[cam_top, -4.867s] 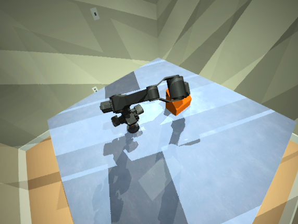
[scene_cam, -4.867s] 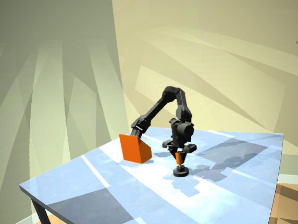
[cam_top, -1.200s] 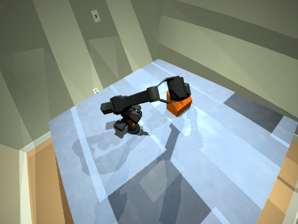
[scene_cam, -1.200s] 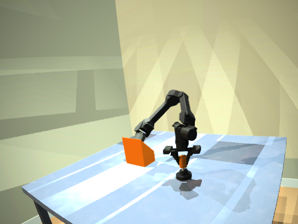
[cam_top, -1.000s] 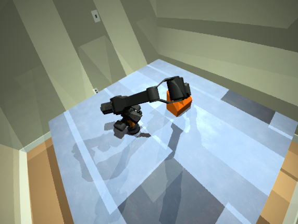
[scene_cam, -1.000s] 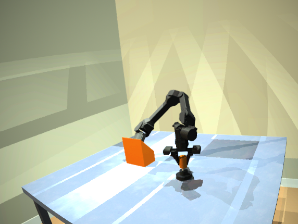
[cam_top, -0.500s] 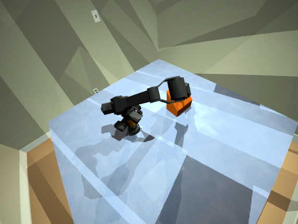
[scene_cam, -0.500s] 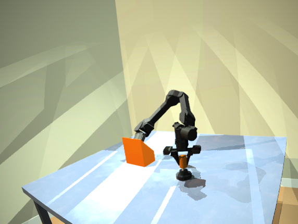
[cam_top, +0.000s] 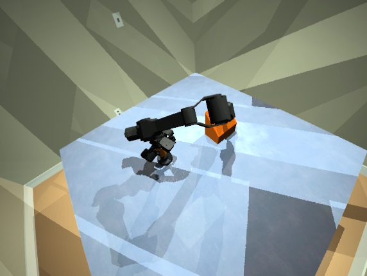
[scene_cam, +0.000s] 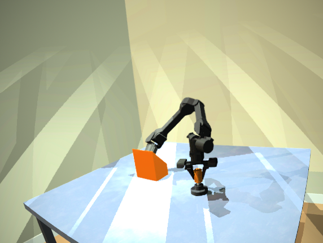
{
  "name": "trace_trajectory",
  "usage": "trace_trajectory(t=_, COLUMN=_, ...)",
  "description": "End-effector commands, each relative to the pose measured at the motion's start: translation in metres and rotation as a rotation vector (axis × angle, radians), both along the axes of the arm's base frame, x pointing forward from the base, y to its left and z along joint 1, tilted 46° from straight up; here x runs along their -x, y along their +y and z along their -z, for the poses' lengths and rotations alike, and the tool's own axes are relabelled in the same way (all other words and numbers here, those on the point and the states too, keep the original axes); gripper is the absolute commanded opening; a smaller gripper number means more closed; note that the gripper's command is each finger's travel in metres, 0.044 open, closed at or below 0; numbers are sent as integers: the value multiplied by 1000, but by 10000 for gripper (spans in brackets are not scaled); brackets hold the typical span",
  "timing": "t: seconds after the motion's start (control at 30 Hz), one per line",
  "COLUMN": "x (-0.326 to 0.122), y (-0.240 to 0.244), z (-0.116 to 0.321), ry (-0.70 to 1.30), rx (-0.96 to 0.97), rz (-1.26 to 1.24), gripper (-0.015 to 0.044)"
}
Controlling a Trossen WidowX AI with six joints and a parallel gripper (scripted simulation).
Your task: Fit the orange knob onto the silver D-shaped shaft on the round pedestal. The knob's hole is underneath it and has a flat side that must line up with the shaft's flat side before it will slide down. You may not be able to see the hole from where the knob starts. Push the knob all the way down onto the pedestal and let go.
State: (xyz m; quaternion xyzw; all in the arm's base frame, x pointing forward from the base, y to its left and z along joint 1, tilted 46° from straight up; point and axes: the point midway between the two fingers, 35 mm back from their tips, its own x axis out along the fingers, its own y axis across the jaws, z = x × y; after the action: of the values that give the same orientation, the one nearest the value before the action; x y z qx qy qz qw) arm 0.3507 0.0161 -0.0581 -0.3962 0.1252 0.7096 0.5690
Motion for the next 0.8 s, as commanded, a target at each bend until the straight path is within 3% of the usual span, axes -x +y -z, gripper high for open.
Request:
trace_trajectory(t=0.0, x=1, y=0, z=1, ry=0, rx=1, rz=-1, gripper=0)
trace_trajectory(t=0.4, x=1, y=-3, z=-3, ry=0, rx=2, rz=-1, gripper=0)
trace_trajectory(t=0.77, x=-2, y=-2, z=-1, ry=-149, rx=-7, rz=-149, gripper=0)
